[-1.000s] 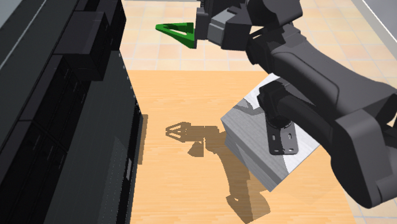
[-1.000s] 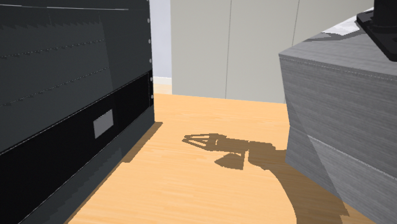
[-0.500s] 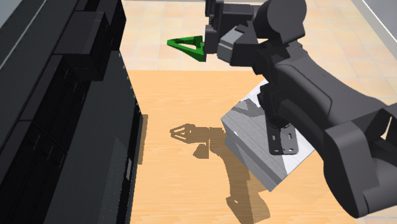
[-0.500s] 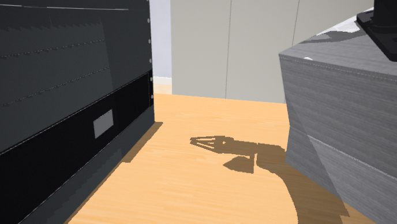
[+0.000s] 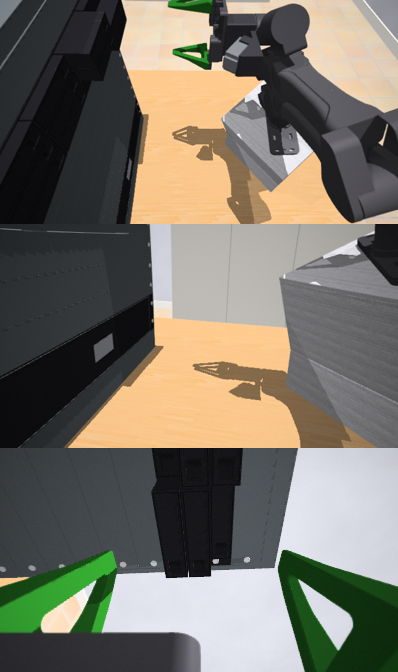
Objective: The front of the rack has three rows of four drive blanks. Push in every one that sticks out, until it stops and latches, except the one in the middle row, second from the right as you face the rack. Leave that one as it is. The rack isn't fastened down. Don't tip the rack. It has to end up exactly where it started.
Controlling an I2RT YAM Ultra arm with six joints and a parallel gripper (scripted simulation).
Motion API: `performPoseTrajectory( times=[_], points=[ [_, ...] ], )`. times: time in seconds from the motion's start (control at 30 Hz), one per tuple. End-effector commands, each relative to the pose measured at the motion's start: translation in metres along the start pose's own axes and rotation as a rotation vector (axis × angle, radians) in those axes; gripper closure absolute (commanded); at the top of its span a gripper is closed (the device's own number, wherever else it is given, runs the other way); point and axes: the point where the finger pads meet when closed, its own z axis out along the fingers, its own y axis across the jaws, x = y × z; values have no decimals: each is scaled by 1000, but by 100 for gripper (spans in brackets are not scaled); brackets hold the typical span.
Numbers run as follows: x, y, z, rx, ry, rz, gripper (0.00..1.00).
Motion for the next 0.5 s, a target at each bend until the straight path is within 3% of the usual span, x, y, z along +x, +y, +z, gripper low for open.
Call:
performPoseTrajectory(
  times=[0.0,0.47],
  points=[
    [1,4,-3,1,7,-5,0],
    [-5,5,-5,2,-5,-48,0]
  ],
)
